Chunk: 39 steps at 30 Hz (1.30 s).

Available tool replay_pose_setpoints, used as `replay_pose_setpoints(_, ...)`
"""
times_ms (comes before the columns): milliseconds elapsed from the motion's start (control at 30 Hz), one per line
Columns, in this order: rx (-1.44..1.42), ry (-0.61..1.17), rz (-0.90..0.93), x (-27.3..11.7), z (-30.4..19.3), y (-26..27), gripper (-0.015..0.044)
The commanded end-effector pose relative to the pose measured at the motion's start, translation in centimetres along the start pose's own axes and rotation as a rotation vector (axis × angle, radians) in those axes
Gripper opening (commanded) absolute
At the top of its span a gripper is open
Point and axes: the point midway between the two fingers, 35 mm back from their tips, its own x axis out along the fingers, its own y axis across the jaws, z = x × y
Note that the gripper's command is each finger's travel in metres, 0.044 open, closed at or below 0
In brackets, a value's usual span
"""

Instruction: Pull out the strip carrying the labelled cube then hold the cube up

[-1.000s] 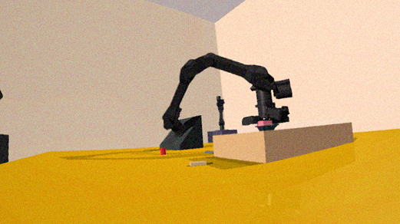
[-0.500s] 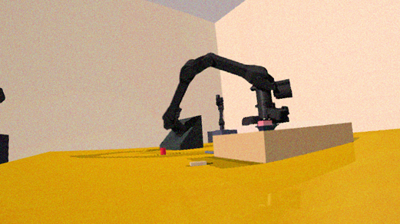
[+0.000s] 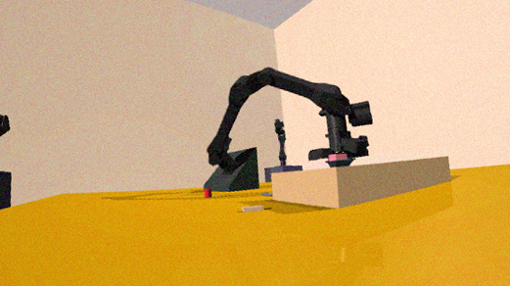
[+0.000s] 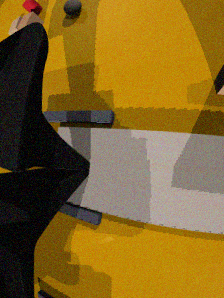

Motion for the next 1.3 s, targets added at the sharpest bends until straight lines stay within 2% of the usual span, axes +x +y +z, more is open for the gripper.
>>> replay_pose_setpoints(0, 0.0, -0.002, -0.002, 0.2, 0.1, -0.1, 0.0)
replay_pose_setpoints(733, 0.0, -0.003, -0.002, 0.4, 0.1, 0.0, 0.0)
replay_pose_setpoints(1267, 0.0, -0.002, -0.002, 0.4, -2.2, 0.1, 0.0)
